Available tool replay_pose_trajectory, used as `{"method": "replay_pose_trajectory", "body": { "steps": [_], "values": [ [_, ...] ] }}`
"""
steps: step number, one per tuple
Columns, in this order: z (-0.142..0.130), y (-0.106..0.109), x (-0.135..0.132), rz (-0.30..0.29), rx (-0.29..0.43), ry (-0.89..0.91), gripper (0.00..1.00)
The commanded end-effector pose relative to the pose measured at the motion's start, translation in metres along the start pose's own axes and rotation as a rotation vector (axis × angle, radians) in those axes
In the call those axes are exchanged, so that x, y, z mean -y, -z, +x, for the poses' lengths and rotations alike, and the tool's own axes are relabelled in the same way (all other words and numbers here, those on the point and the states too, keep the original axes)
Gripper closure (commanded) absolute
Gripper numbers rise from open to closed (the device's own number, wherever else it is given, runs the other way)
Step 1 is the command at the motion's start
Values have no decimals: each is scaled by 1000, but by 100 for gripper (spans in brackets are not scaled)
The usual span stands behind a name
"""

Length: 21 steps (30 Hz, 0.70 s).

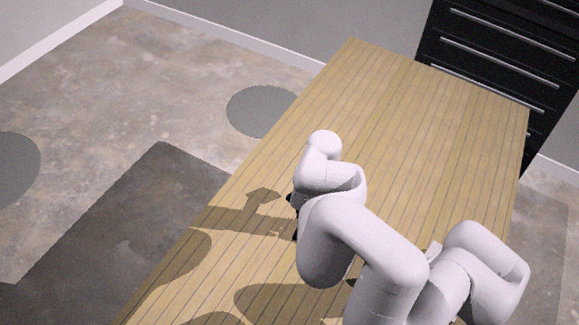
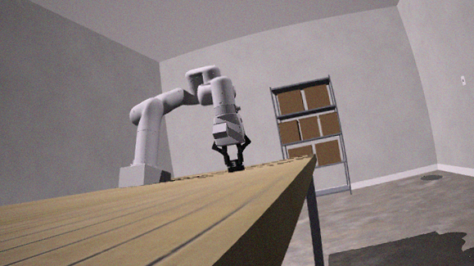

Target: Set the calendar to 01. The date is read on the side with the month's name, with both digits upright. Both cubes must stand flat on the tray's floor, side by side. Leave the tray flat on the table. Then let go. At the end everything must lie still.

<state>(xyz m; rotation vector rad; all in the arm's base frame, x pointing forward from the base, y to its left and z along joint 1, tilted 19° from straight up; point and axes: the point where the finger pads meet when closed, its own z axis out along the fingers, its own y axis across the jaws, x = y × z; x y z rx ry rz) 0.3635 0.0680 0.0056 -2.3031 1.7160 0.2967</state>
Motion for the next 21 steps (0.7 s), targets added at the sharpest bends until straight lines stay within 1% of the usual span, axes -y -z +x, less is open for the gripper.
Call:
{"method": "replay_pose_trajectory", "body": {
  "steps": [1, 2, 3, 5, 6, 18, 21],
  "values": [
    [1, 1, 1, 3, -1, -1, 61],
    [1, 1, 1, 3, -1, -1, 61],
    [1, 1, 1, 3, -1, -1, 57],
    [1, 1, 1, 3, -1, -1, 57],
    [1, 1, 1, 3, -1, -1, 53],
    [1, 1, 1, 3, -1, -1, 53],
    [1, 4, 1, 3, -1, -1, 53]
  ]
}}
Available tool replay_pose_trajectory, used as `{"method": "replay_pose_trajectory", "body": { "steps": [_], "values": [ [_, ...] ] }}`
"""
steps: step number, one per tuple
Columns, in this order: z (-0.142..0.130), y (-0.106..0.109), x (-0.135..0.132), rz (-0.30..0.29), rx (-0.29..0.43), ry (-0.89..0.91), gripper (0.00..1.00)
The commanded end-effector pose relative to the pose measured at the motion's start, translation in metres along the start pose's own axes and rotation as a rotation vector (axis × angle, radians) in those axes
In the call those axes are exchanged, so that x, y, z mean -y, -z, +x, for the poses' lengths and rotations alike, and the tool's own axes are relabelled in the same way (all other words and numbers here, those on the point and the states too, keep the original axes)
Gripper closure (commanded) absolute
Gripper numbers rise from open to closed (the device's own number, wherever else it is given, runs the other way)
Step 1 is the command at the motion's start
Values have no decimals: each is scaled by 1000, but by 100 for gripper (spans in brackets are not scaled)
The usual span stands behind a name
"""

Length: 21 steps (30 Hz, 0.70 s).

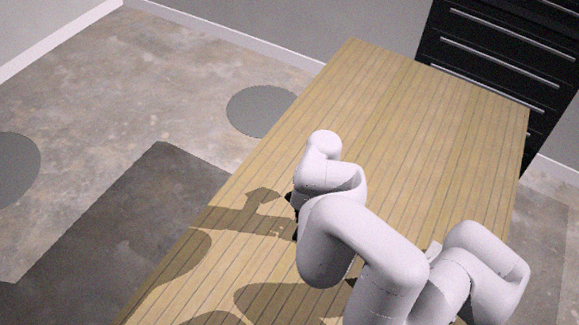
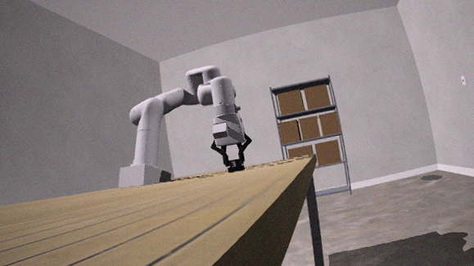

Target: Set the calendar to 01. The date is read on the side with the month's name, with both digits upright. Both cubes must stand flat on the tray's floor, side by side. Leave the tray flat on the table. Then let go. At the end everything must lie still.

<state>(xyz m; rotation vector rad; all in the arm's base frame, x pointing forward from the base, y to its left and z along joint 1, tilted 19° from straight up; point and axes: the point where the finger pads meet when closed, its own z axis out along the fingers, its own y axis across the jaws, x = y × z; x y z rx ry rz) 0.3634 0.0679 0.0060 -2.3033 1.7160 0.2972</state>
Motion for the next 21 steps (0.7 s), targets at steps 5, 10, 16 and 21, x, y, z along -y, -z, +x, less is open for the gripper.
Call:
{"method": "replay_pose_trajectory", "body": {
  "steps": [5, 10, 16, 21],
  "values": [
    [1, 19, 1, 3, -1, -1, 53],
    [1, 45, 1, 3, -1, -1, 53],
    [1, 66, 1, 3, -1, -1, 53],
    [1, 85, 1, 3, -1, -1, 53]
  ]
}}
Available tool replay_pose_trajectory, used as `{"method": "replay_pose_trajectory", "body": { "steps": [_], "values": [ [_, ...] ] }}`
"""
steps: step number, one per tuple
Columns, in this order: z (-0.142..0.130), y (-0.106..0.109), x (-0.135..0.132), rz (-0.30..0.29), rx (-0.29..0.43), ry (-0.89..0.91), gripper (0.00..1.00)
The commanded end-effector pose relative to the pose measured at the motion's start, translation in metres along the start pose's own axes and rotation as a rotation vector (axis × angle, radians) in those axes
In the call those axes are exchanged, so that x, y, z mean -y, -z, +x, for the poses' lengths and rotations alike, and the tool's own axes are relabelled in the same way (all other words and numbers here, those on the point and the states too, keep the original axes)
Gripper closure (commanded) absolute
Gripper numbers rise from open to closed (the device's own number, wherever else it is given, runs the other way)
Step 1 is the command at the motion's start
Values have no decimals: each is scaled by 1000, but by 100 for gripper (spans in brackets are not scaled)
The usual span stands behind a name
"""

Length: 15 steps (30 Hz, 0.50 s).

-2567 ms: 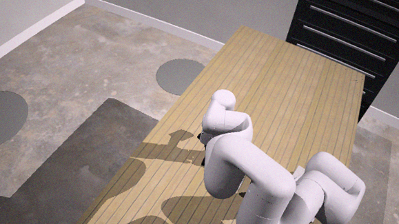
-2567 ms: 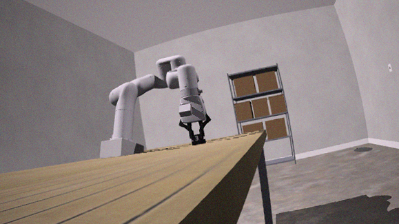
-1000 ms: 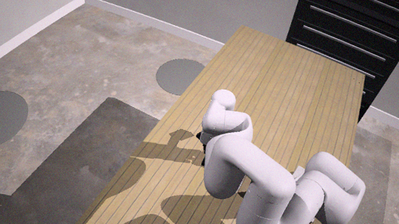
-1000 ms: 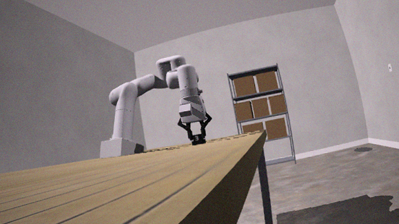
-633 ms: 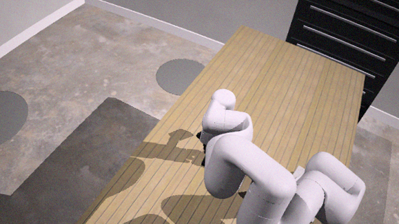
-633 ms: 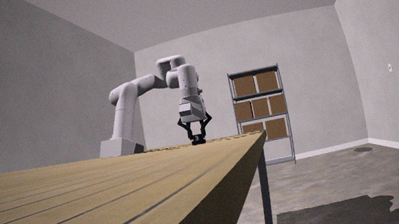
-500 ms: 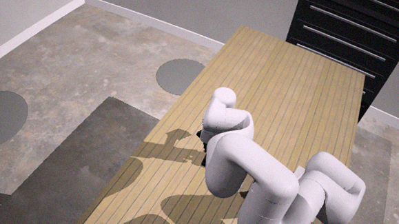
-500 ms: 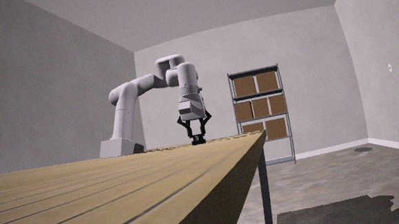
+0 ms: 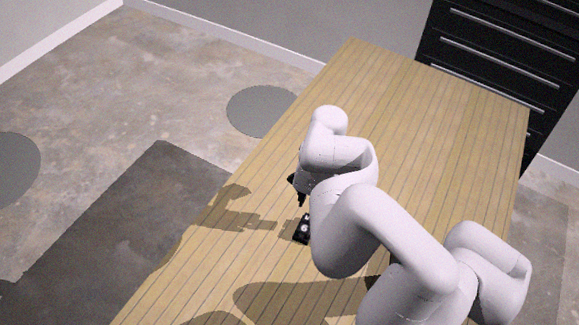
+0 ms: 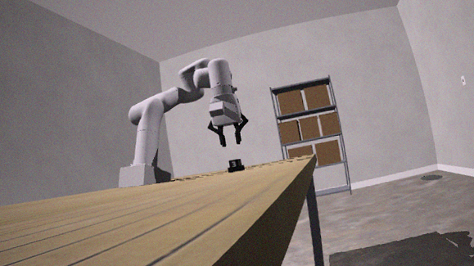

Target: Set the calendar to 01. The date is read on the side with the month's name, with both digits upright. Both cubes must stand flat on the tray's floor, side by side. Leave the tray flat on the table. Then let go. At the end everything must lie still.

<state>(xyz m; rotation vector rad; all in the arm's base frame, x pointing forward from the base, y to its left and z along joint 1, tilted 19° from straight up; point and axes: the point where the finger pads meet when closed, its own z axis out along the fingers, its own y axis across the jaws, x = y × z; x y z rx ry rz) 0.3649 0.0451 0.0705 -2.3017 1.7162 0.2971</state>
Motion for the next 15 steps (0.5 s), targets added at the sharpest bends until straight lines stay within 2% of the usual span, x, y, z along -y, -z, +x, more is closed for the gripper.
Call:
{"method": "replay_pose_trajectory", "body": {
  "steps": [1, 6, 7, 15],
  "values": [
    [-1, 19, 0, 2, -2, 0, 53],
    [-1, 22, 0, 2, -2, 0, 53],
    [-1, 22, 0, 2, -2, 0, 0],
    [-1, 22, 0, 2, -2, 0, 0]
  ]
}}
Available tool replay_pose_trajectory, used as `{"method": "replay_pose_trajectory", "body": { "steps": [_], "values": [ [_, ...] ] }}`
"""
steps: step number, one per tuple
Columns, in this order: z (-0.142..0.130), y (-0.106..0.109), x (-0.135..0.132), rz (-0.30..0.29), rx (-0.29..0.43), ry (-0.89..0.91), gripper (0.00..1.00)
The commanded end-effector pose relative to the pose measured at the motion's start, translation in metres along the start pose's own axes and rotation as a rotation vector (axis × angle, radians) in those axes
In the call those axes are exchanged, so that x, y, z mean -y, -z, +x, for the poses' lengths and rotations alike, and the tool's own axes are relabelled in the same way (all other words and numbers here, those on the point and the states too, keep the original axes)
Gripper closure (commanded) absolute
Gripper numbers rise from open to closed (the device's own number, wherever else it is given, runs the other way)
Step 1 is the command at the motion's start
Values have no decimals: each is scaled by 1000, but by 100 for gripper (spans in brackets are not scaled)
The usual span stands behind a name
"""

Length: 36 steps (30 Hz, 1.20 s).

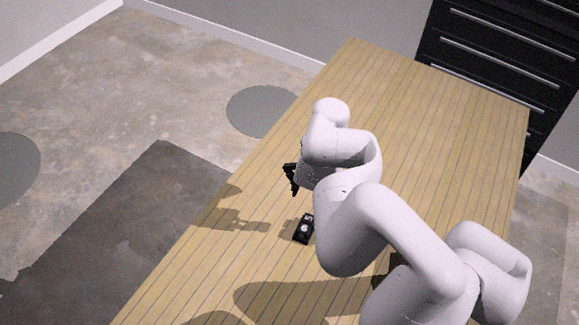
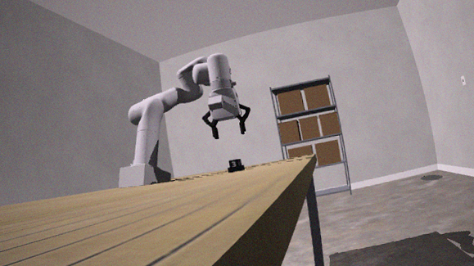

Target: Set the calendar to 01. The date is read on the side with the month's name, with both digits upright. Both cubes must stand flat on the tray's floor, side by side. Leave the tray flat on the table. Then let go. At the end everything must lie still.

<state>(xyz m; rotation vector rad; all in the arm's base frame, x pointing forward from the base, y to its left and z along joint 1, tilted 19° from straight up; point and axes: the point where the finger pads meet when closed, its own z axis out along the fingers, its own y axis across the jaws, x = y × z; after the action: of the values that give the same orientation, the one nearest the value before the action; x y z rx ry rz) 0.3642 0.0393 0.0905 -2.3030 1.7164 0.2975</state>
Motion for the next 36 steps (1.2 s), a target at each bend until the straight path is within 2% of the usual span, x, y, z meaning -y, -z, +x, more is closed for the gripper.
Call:
{"method": "replay_pose_trajectory", "body": {
  "steps": [1, 19, 27, 29, 36],
  "values": [
    [1, 1, 1, 4, -1, 0, 0],
    [1, 5, 1, 4, -1, 0, 0],
    [0, 29, 1, 4, -1, 0, 0],
    [0, 29, 1, 4, -1, 0, 0],
    [0, 58, 1, 4, -1, 0, 0]
  ]
}}
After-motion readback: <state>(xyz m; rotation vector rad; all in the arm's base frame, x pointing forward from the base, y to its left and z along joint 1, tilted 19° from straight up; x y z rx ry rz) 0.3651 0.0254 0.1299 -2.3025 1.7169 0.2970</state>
